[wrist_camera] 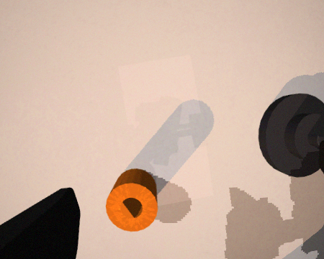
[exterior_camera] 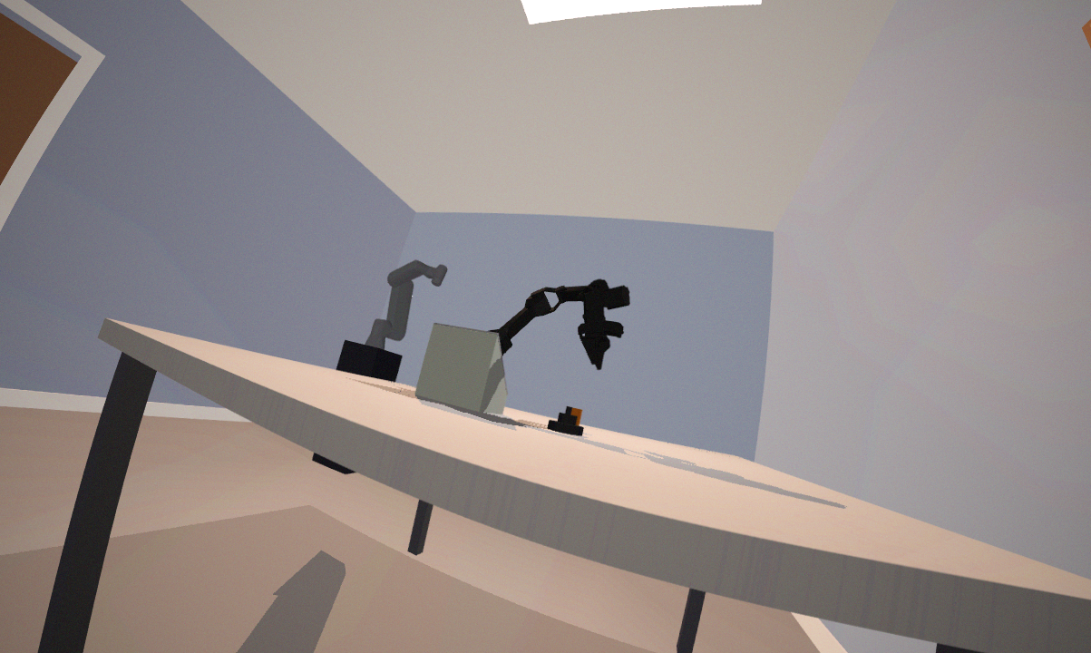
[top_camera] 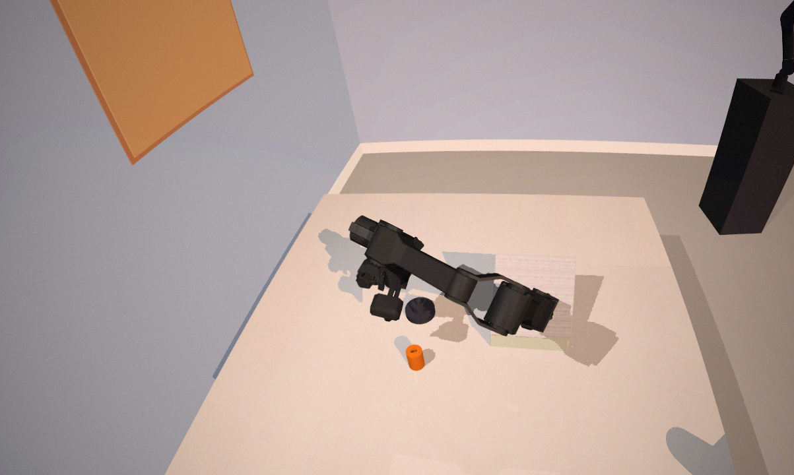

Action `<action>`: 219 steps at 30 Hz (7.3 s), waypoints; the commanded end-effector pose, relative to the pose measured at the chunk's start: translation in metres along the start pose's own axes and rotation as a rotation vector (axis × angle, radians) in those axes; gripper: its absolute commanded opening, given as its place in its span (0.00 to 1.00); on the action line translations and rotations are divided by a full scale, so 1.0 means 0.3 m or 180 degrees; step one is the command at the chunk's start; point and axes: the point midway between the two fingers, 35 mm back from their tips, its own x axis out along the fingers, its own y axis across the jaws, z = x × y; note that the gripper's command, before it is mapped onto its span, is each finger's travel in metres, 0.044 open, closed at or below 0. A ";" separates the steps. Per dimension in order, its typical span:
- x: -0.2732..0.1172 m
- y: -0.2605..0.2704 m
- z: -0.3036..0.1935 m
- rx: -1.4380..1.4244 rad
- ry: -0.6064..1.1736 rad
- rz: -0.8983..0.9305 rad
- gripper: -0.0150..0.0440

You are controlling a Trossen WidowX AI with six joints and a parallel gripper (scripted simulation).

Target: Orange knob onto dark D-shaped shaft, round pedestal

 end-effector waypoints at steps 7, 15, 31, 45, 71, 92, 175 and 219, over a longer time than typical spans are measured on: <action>0.143 0.133 -0.158 0.0299 0.0761 -0.0012 1.00; 0.256 0.136 -0.186 0.0298 0.0760 -0.0007 1.00; 0.344 0.145 -0.203 0.0304 0.0762 -0.0011 1.00; 0.418 0.145 -0.218 0.0301 0.0760 -0.0012 1.00; 0.521 0.150 -0.252 0.0299 0.0759 0.0005 0.82; 0.400 0.136 -0.196 0.0294 0.0753 -0.0038 0.25; 0.292 -0.426 -0.110 0.0290 0.0753 -0.0030 0.25; 0.333 -0.424 -0.117 0.0083 0.0753 -0.0003 0.25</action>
